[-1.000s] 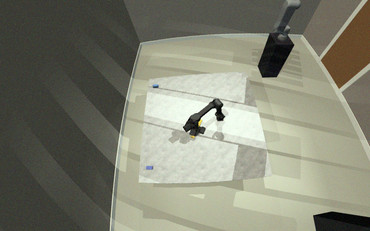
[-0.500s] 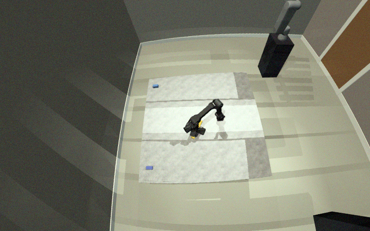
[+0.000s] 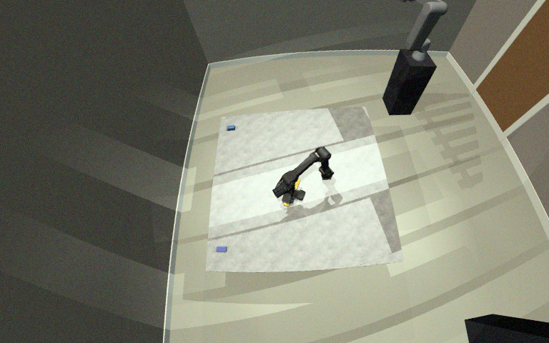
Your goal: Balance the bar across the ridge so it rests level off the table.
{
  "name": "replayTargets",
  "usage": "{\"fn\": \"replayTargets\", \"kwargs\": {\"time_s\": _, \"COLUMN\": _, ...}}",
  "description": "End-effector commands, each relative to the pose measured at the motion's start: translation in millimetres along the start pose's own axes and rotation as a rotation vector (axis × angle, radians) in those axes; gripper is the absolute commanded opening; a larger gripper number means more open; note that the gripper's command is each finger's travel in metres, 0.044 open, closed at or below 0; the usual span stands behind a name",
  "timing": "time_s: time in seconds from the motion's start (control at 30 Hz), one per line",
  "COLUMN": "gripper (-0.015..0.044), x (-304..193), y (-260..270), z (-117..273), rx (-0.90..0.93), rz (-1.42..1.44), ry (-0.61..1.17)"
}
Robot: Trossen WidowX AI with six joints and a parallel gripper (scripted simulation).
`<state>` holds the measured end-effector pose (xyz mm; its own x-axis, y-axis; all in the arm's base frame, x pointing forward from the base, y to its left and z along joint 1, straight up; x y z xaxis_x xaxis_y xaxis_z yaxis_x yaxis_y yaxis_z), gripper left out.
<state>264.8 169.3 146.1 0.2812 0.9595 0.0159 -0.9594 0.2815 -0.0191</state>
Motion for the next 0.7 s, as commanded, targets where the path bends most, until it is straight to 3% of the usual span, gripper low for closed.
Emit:
{"fn": "replayTargets", "kwargs": {"time_s": 0.0, "gripper": 0.0, "x": 0.4, "y": 0.4, "z": -0.2, "rx": 0.002, "rz": -0.005, "ry": -0.004}}
{"fn": "replayTargets", "kwargs": {"time_s": 0.67, "gripper": 0.0, "x": 0.4, "y": 0.4, "z": -1.8, "rx": 0.002, "rz": -0.005, "ry": -0.004}}
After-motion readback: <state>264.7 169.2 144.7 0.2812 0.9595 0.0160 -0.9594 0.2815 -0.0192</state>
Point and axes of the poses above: the point midway between the two fingers, 35 mm back from their tips, its own z axis back along the fingers, its own y axis across the jaws, x = y × z, the point moved 2 cm from there along z, back along the fingers, and after that the axes turned 10 degrees about z, right-handed, at the moved point
